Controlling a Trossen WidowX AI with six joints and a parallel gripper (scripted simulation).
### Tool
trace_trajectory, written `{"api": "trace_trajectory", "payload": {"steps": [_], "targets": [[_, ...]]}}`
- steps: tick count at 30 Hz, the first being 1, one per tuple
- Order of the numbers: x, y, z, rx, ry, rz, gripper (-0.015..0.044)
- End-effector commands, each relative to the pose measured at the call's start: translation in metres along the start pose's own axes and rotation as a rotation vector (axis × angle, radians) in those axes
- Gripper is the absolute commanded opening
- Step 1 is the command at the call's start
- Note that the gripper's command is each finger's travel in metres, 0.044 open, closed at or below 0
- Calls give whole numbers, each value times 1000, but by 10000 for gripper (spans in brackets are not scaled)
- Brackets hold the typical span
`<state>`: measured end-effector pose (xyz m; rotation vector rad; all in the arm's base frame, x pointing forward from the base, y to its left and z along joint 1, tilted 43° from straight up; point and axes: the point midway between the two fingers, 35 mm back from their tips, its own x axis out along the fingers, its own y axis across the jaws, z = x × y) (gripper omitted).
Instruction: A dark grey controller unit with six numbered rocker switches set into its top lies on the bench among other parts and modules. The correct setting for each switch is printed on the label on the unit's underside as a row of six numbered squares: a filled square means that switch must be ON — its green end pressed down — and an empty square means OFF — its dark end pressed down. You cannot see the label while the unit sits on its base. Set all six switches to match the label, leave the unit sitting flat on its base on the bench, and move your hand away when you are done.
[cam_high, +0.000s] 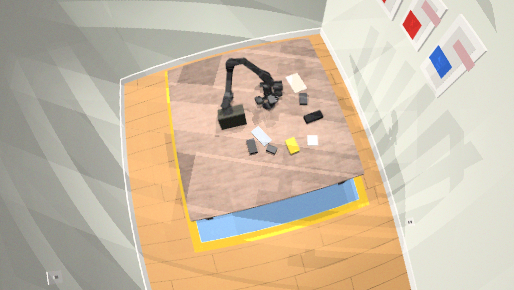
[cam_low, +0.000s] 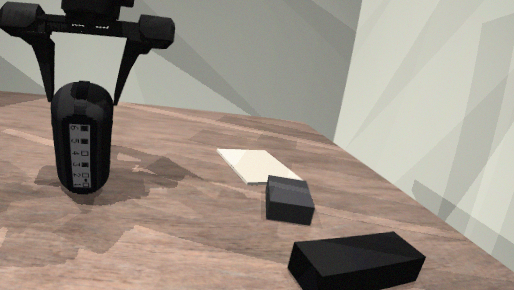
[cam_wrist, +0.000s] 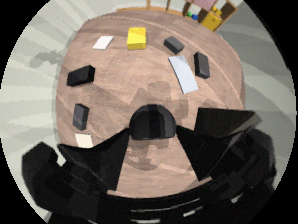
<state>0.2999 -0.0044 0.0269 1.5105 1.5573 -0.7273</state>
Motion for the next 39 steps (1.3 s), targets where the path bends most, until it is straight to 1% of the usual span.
{"api": "trace_trajectory", "payload": {"steps": [1, 27, 39], "targets": [[1, -1, -8, 0, 7, -6, 337], [-6, -1, -30, 1, -47, -6, 338], [-9, -1, -37, 1, -30, -6, 338]]}}
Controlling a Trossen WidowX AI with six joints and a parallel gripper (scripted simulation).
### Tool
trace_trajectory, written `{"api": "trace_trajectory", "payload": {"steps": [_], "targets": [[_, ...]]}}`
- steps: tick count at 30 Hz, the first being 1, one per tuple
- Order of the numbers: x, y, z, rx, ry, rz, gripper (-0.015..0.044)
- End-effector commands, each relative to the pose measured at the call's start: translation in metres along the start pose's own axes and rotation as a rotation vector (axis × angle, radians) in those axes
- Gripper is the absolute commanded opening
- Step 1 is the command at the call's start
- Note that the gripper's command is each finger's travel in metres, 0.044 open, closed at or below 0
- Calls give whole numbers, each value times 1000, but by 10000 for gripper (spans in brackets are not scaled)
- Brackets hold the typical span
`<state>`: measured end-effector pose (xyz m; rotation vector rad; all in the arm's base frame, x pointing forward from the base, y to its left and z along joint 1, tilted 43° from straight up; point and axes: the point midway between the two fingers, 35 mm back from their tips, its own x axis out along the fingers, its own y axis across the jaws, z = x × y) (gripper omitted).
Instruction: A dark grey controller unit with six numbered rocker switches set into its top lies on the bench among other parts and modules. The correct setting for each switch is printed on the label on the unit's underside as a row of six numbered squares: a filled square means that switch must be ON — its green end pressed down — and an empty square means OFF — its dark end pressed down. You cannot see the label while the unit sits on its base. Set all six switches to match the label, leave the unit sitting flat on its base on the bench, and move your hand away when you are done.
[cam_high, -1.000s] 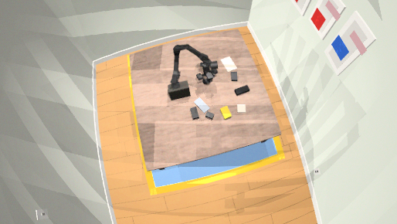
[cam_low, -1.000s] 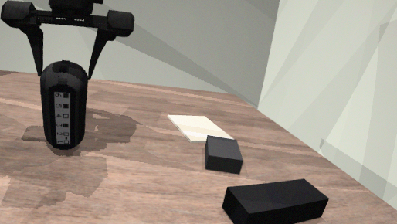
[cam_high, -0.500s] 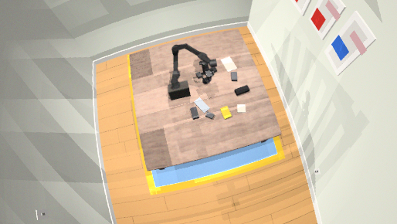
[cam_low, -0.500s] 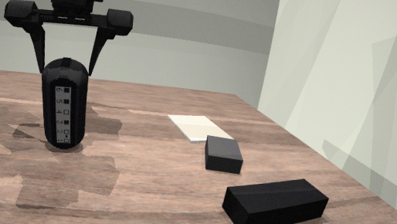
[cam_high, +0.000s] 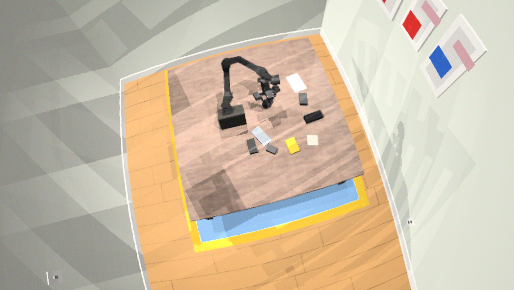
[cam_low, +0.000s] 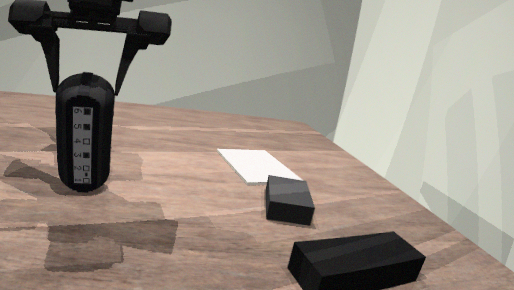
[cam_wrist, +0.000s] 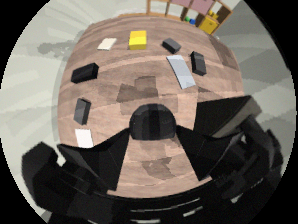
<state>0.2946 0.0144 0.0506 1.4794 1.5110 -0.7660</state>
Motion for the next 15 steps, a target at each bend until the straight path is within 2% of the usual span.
{"api": "trace_trajectory", "payload": {"steps": [1, 15], "targets": [[2, -1, -9, -2, 30, -9, 338], [-1, -1, -13, -2, 45, -9, 338]]}}
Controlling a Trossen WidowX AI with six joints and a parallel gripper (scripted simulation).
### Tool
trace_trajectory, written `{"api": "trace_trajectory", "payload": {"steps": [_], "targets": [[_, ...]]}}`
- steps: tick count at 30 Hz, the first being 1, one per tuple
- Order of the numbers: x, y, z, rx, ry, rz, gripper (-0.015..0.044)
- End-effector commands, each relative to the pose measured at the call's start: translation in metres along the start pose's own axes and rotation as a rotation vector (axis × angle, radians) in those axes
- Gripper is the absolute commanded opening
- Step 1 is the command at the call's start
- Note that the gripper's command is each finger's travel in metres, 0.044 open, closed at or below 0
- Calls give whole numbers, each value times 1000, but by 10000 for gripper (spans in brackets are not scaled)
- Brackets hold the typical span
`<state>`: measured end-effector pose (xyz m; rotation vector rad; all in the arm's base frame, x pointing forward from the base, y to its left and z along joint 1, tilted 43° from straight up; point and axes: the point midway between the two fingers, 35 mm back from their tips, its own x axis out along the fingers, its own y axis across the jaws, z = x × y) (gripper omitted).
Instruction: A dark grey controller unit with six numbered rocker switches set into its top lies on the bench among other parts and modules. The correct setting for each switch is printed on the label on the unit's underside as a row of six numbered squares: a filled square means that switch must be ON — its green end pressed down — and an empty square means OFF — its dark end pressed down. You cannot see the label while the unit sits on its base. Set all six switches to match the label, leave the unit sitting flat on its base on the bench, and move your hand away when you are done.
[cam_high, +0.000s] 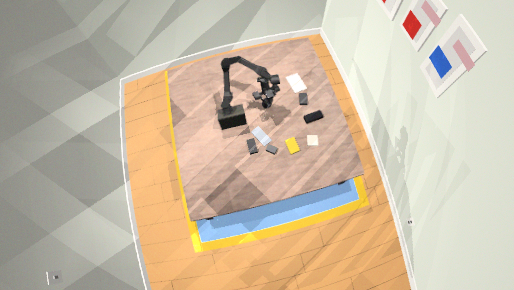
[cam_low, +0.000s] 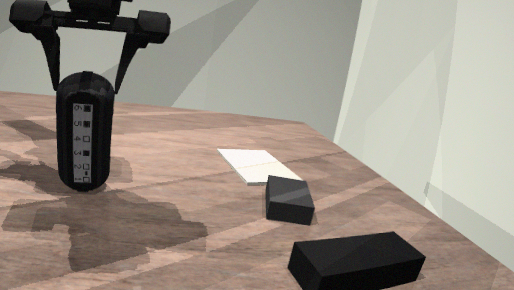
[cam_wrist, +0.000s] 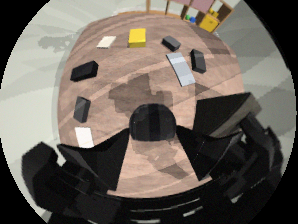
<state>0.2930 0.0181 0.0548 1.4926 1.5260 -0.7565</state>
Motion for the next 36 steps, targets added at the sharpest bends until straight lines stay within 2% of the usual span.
{"api": "trace_trajectory", "payload": {"steps": [1, 36], "targets": [[0, 0, -7, -5, 27, -8, 338], [-9, 0, -32, -4, 105, -8, 338]]}}
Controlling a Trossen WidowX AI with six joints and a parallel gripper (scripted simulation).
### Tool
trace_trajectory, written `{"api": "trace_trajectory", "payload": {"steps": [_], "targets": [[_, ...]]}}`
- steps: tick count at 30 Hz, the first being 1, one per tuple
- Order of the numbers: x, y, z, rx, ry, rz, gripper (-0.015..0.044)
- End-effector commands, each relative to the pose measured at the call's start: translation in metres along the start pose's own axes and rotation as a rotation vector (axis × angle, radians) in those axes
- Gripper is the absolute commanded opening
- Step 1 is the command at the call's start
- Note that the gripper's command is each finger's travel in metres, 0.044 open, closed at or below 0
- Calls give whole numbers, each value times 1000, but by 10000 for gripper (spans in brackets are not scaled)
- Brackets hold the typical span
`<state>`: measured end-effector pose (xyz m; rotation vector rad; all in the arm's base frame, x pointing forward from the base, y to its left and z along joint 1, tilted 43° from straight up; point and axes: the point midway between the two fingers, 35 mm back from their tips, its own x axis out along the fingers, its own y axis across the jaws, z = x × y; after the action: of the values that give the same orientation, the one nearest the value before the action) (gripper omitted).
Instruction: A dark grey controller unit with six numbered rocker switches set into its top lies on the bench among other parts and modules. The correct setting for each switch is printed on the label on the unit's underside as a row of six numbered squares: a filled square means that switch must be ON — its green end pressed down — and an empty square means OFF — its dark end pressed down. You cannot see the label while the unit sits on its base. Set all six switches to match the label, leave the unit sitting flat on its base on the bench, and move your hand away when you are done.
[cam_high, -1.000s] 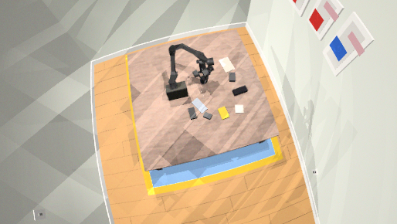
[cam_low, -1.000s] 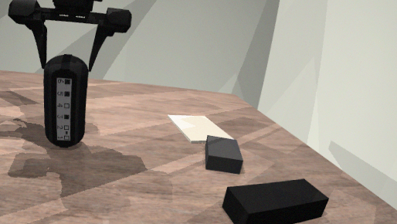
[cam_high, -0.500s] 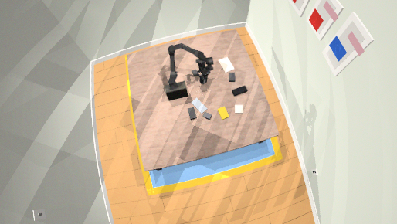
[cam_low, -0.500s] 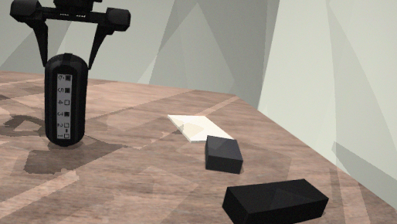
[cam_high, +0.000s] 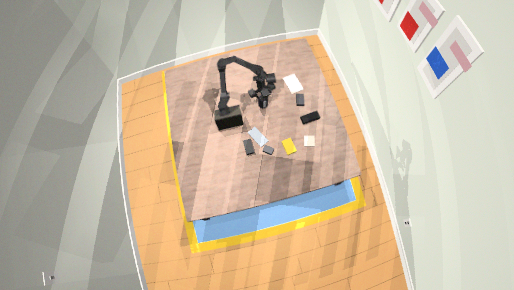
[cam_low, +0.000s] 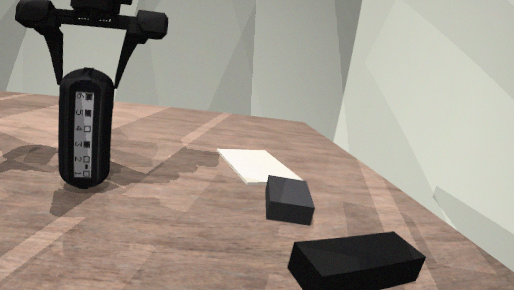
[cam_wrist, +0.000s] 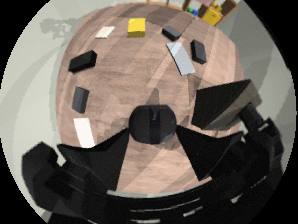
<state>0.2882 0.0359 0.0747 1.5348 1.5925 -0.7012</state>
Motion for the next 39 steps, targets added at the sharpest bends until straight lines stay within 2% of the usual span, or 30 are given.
{"api": "trace_trajectory", "payload": {"steps": [1, 39], "targets": [[1, 0, -7, 0, 24, -3, 338], [1, 0, -36, 0, 111, -3, 338]]}}
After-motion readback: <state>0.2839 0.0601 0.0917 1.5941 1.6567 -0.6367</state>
